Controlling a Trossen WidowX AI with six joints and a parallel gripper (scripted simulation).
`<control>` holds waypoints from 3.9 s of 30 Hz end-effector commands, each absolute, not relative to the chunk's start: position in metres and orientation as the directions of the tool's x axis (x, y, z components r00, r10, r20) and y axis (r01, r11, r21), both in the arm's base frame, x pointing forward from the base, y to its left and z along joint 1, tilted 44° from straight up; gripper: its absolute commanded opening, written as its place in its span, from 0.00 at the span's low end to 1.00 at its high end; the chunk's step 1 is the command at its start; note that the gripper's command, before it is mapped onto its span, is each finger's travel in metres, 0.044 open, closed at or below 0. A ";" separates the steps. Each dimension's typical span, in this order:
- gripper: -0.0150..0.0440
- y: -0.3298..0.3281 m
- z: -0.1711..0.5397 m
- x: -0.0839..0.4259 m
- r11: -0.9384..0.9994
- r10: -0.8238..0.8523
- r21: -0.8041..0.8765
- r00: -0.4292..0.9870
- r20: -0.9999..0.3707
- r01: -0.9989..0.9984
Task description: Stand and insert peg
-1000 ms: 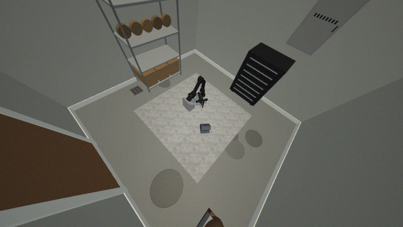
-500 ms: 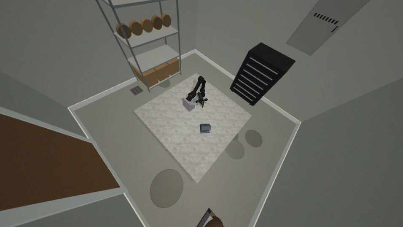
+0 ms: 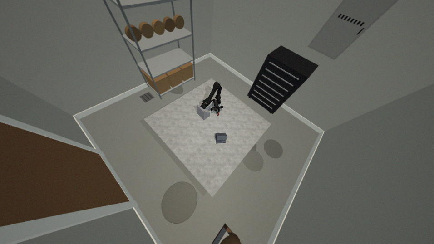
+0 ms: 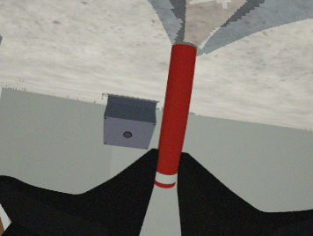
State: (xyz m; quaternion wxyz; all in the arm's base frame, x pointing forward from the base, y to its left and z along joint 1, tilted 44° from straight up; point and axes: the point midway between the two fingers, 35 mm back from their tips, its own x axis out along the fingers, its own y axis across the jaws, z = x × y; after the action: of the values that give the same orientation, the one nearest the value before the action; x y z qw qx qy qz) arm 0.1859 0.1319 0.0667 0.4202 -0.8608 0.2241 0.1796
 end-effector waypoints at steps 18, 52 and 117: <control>0.34 0.135 0.066 0.184 -0.548 -0.246 -0.645 0.840 -0.484 -0.533; 0.34 0.137 0.065 0.182 -0.552 -0.269 -0.649 0.849 -0.456 -0.523; 0.92 0.136 0.066 0.181 -0.556 -0.282 -0.651 0.854 -0.437 -0.516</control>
State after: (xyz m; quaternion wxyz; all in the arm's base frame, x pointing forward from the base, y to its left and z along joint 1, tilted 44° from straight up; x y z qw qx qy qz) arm 0.1811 0.1360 0.0655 0.4115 -0.8705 0.2292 0.1425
